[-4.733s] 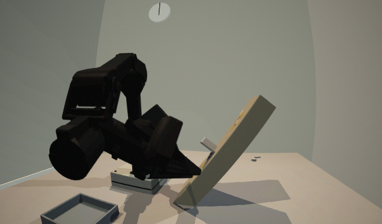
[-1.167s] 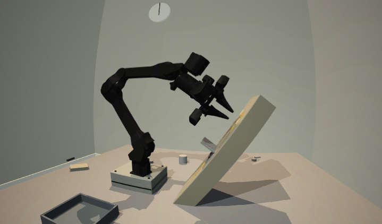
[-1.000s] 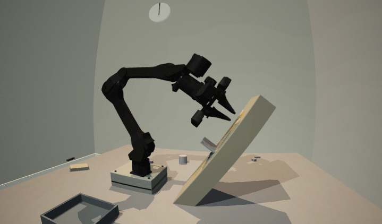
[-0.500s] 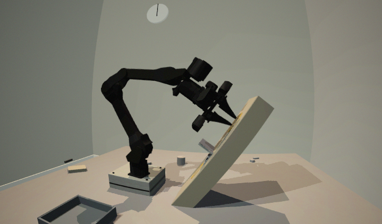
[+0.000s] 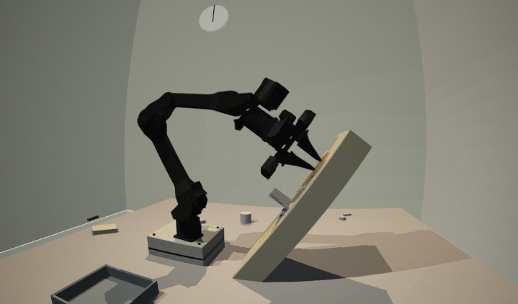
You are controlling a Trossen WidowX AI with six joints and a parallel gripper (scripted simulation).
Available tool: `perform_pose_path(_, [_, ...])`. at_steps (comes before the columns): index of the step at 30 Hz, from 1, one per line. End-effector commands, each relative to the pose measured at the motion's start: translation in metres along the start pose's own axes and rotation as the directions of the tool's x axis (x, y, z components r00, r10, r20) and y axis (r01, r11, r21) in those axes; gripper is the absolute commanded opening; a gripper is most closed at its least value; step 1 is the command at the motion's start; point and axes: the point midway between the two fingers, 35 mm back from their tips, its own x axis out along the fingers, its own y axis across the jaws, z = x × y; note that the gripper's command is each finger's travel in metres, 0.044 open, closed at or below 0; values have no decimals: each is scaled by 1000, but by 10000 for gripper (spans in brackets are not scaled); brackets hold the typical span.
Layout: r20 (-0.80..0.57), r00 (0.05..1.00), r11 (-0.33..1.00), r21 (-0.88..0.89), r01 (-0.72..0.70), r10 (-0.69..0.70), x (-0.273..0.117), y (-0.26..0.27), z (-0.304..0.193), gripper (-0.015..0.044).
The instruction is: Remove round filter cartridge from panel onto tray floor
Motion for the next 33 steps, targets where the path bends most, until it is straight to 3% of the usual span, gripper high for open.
perform_pose_path(1, [2, 1000, 1000, 4, -2, 2, 0, 1, 1, 117])
perform_pose_path(33, [3, 1000, 1000, 3, -3, 3, 8, 0, 0, 117])
